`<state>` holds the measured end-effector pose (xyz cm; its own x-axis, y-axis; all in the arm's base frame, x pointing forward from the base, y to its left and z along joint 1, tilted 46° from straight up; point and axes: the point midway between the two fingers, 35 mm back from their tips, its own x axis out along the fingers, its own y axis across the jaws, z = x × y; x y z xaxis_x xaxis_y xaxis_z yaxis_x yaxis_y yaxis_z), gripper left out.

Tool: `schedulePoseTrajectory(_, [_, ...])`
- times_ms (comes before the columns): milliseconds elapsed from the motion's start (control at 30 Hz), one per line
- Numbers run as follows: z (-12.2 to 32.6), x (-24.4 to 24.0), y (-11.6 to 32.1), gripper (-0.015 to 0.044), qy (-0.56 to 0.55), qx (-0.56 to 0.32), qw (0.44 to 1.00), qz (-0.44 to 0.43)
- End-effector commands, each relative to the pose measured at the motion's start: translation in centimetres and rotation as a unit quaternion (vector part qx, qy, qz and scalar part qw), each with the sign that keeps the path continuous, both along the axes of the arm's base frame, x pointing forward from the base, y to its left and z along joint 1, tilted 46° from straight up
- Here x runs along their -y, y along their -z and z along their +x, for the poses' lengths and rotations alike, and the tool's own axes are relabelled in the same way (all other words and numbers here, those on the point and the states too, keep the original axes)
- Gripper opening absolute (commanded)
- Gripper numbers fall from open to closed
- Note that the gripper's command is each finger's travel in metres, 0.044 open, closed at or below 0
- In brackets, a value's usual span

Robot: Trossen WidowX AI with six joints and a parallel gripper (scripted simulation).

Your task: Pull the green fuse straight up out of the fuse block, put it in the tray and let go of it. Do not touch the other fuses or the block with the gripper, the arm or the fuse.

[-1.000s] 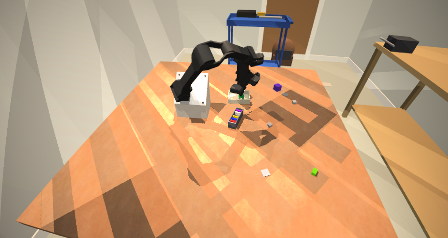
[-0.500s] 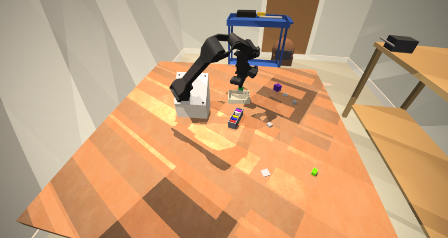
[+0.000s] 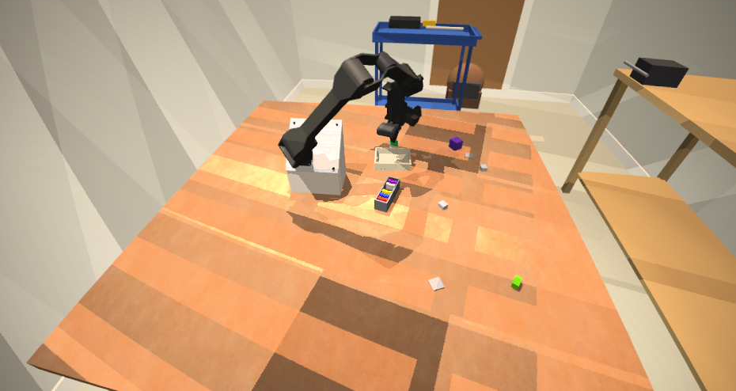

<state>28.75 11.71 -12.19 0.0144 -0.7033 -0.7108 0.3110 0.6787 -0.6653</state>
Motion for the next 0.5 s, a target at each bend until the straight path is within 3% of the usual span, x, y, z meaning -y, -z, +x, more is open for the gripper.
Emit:
schedulePoseTrajectory(0, [-0.1,0.6,0.6,0.0000,-0.001,-0.004,1.000,-0.004])
schedulePoseTrajectory(467, [-0.1,2.3,2.2,0.0000,-0.001,-0.004,1.000,-0.004])
